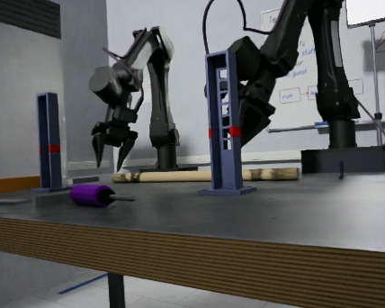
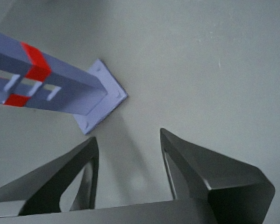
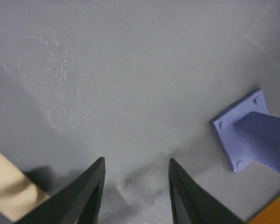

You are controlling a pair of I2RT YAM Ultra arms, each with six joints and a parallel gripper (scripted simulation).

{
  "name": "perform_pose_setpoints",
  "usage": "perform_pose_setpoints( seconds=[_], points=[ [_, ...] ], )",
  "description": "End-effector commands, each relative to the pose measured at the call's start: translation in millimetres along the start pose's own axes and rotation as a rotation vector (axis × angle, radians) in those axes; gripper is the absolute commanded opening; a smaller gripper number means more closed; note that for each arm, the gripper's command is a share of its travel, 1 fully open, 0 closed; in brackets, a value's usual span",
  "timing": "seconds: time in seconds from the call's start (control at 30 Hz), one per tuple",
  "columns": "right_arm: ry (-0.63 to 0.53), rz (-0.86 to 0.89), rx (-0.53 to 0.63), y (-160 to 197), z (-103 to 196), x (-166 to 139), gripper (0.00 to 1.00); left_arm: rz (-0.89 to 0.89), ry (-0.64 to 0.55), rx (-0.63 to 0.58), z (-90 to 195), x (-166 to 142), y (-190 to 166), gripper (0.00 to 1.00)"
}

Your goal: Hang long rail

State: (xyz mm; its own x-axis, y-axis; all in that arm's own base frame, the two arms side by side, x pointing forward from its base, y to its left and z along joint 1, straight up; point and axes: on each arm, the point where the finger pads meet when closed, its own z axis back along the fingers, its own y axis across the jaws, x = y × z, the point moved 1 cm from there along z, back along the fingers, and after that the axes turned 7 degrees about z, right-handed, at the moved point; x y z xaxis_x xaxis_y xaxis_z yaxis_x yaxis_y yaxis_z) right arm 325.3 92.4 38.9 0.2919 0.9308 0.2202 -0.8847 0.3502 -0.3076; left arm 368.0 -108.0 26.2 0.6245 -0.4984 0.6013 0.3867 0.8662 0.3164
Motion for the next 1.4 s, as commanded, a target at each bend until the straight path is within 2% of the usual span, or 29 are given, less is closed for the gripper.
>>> perform_pose_setpoints(
  seconds=[0.0, 0.33, 0.4, 0.63, 0.9, 0.97, 1.03, 1.1, 1.17, 1.37],
  points=[
    [0.036, 0.117, 0.113, 12, 4, 5, 0.48, -0.146, 0.17, -0.106, -6, -20, -13, 0.48],
    [0.091, 0.311, 0.304, 30, 12, 8, 0.48, -0.363, 0.352, -0.31, 4, -38, -29, 0.48],
    [0.091, 0.311, 0.304, 30, 12, 8, 0.48, -0.363, 0.352, -0.31, 4, -38, -29, 0.48],
    [0.116, 0.455, 0.46, 44, 24, 9, 0.48, -0.515, 0.486, -0.52, 26, -52, -40, 0.48],
    [0.162, 0.553, 0.612, 61, 30, 1, 0.48, -0.633, 0.574, -0.736, 55, -56, -46, 0.48],
    [0.162, 0.553, 0.612, 61, 30, 1, 0.48, -0.633, 0.574, -0.736, 55, -56, -46, 0.48],
    [0.169, 0.561, 0.634, 64, 29, 0, 0.48, -0.706, 0.565, -0.752, 50, -59, -48, 0.48],
    [0.168, 0.556, 0.626, 63, 25, 2, 0.48, -0.728, 0.617, -0.829, 60, -76, -56, 0.48],
    [0.168, 0.555, 0.625, 63, 24, 2, 0.48, -0.731, 0.622, -0.85, 62, -74, -57, 0.48],
    [0.164, 0.556, 0.617, 62, 26, 3, 0.48, -0.721, 0.611, -0.82, 55, -69, -53, 0.48]
  ],
)
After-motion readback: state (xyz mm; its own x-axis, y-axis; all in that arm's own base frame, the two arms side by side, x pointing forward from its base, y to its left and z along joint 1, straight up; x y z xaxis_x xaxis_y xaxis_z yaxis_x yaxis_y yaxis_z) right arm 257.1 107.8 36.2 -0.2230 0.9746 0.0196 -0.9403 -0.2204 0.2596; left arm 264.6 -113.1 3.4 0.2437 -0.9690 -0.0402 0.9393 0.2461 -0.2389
